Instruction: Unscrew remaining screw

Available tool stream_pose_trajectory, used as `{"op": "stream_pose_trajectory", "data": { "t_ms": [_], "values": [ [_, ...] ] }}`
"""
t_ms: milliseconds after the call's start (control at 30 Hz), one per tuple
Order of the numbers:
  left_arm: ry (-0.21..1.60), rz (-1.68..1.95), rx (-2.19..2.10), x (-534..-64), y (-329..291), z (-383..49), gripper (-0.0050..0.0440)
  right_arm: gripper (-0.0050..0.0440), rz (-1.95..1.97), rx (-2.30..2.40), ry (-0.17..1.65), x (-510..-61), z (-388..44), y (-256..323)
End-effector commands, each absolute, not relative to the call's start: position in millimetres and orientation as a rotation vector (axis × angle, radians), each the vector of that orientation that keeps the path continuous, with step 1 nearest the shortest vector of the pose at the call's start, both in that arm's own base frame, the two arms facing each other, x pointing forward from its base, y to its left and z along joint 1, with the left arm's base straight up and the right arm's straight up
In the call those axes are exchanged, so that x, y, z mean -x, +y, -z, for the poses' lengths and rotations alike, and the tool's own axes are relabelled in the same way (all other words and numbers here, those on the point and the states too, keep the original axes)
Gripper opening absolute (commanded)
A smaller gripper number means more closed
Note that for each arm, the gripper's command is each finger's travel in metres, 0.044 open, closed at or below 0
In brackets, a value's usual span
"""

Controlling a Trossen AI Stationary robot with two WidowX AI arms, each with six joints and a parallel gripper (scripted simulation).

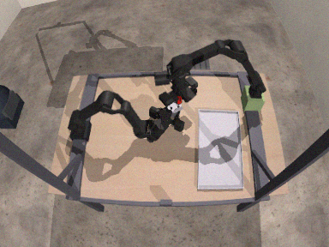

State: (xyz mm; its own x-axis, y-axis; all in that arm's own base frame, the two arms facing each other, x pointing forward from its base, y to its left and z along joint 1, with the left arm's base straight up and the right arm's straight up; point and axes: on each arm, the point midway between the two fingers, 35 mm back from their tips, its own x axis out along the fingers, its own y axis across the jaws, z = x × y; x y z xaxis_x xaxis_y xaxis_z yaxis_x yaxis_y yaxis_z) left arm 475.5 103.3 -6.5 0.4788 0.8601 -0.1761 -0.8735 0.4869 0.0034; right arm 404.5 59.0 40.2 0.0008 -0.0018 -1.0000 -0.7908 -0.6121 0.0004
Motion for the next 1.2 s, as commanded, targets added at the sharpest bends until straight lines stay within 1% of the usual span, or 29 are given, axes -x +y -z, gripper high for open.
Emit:
{"op": "stream_pose_trajectory", "data": {
  "t_ms": [0,300,1000,1033,1167],
  "values": [
    [0.137,-1.061,0.107,-479.8,104.9,-4.2,0.0245,0.013,-1.676,1.712,0.783,-406.5,-47.4,58.7],
    [0.137,-1.061,0.107,-479.8,104.9,-4.2,0.0245,0.013,-1.698,1.754,0.741,-409.1,-51.1,59.2],
    [0.137,-1.061,0.107,-479.8,104.9,-4.2,0.0245,0.013,-1.698,1.754,0.741,-409.1,-51.1,59.2],
    [0.137,-1.061,0.107,-479.8,104.9,-4.2,0.0245,0.025,-1.698,1.754,0.741,-409.1,-51.1,59.2],
    [0.137,-1.061,0.107,-479.8,104.9,-4.2,0.0245,0.025,-1.698,1.754,0.741,-409.1,-51.1,59.2]
  ]
}}
